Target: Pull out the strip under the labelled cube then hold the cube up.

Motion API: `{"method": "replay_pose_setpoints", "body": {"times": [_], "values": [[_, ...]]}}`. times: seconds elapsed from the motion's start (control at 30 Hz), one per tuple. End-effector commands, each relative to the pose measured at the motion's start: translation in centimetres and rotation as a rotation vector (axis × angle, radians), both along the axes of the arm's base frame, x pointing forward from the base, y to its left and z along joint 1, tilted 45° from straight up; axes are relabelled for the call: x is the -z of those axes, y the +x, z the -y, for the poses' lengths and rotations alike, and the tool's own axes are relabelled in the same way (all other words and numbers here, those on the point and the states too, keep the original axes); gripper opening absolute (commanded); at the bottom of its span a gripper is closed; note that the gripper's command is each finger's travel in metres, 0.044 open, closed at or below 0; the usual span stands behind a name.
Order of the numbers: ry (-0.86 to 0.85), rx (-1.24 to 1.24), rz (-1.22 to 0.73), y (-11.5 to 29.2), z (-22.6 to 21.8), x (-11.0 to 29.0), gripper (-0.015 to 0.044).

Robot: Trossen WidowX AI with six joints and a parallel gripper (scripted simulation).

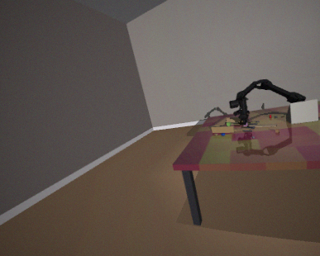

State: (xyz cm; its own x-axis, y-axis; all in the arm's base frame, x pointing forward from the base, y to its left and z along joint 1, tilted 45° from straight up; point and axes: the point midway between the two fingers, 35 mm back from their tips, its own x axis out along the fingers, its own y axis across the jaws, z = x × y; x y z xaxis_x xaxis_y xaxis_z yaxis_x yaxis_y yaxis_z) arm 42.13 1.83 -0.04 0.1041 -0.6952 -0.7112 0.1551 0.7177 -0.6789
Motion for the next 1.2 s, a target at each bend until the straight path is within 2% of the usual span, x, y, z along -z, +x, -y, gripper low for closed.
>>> {"method": "replay_pose_setpoints", "body": {"times": [0.0, 0.17, 0.3, 0.53, 0.67, 1.17], "values": [[-0.005, -0.004, -0.006, 0.0, 0.5, 0.5, 0.0250], [-0.006, -0.003, -0.006, 0.0, 0.8, 0.8, 0.0250], [-0.001, 0.001, -0.001, 0.0, 0.7, 0.6, 0.0145], [-0.001, 0.001, -0.001, 0.0, 0.7, 0.6, 0.0098], [-0.001, 0.001, -0.002, -0.3, 0.5, 0.5, 0.0000], [-0.004, -0.004, -0.011, -6.4, -1.8, -1.9, 0.0000]]}}
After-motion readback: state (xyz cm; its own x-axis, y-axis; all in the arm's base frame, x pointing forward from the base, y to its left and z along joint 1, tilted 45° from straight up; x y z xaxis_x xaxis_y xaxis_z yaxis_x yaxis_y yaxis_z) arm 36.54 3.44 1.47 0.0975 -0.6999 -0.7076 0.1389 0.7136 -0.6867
